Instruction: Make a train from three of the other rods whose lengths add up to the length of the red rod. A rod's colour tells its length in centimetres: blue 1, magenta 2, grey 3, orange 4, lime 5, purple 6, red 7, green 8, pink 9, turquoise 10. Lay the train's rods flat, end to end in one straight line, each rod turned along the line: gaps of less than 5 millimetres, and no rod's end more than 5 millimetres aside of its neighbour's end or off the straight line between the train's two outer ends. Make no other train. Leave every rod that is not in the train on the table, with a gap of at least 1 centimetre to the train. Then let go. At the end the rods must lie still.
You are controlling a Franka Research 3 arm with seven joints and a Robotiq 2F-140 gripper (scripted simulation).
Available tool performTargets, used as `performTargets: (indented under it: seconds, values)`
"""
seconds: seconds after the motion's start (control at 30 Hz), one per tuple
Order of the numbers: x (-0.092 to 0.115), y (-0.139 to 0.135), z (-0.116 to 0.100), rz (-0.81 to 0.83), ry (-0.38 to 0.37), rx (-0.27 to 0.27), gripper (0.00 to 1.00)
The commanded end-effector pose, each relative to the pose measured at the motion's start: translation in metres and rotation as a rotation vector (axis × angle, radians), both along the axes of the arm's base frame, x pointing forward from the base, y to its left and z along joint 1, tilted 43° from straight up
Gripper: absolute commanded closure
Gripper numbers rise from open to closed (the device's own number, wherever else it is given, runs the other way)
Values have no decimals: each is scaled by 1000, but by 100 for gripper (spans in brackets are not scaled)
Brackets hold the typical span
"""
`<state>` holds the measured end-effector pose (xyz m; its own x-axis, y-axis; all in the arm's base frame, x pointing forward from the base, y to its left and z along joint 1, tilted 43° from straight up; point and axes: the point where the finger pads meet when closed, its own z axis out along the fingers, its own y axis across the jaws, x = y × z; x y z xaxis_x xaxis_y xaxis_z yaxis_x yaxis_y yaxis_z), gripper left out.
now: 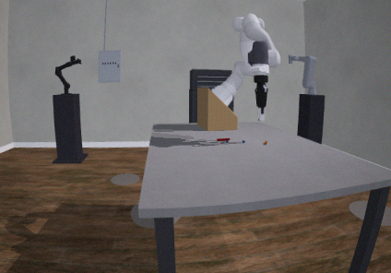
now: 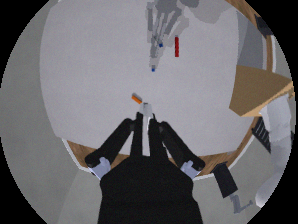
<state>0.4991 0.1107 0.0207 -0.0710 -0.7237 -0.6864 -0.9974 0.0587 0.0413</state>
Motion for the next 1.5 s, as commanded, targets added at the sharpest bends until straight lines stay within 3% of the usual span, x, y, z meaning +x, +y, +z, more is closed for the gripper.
performTargets:
  seconds: [0.0, 0.3, 0.53, 0.8, 0.87, 0.9, 1.03, 1.47]
  values:
    - [4, -14, -12, 132, -102, 12, 97]
    - [12, -47, -40, 202, -178, 12, 97]
    - [13, -88, -81, 293, -259, 7, 97]
    - [4, -123, -123, 381, -321, 1, 97]
    - [4, -123, -123, 381, -321, 1, 97]
    - [-1, -133, -137, 410, -338, -1, 97]
    - [-11, -150, -161, 460, -364, -3, 97]
    - [-12, -152, -164, 465, -367, -3, 97]
